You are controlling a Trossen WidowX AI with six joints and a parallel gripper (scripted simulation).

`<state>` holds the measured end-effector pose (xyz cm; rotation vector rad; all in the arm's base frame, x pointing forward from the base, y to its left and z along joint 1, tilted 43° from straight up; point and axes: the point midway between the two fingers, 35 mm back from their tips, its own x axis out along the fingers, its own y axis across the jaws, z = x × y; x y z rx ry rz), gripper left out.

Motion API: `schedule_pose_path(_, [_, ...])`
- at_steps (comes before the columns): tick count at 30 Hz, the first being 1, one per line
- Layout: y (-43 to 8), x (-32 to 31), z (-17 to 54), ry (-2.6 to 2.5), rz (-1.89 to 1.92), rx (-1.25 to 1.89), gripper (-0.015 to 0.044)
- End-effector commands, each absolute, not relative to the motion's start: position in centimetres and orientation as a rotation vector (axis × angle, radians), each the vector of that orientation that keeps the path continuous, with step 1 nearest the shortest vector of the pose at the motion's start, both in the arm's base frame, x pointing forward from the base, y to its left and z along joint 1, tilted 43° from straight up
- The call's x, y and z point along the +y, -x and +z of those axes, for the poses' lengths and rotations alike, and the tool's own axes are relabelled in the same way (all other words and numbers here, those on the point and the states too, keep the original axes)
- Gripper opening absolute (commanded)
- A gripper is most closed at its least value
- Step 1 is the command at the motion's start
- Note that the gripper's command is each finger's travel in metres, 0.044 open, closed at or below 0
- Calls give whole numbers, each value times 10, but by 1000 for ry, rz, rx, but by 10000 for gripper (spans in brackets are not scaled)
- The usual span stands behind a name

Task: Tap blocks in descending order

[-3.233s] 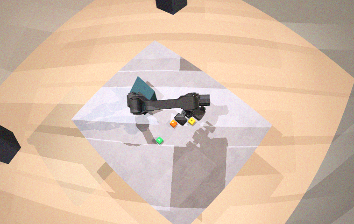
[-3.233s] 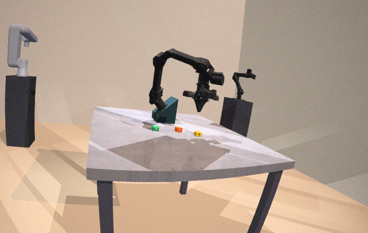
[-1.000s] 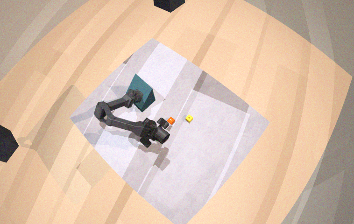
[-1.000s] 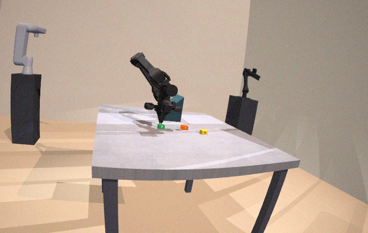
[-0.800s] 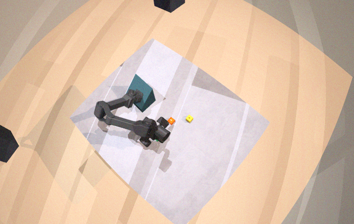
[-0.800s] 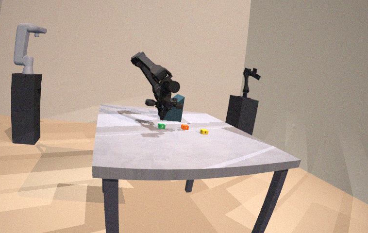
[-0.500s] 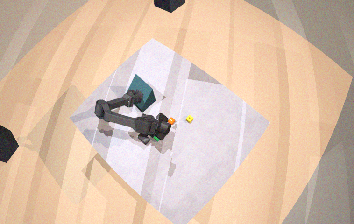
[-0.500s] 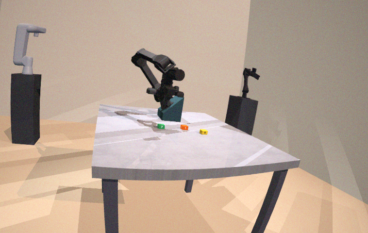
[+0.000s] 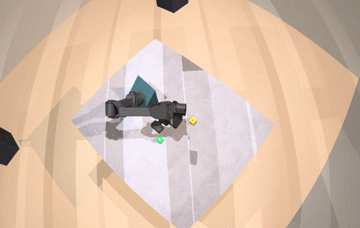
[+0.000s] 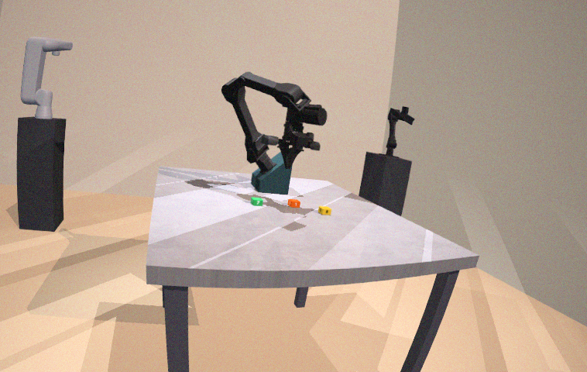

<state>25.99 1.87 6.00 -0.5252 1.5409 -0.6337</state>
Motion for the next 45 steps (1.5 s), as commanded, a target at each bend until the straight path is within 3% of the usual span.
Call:
schedule_pose_path(1, [-252,50,30,525,-645,1544,20])
schedule_pose_path(8, [-252,48,28,526,-645,1544,20])
schedule_pose_path(14, [-246,-3,-28,529,-647,1543,20])
schedule_pose_path(45, [-243,-26,-51,528,-649,1541,20])
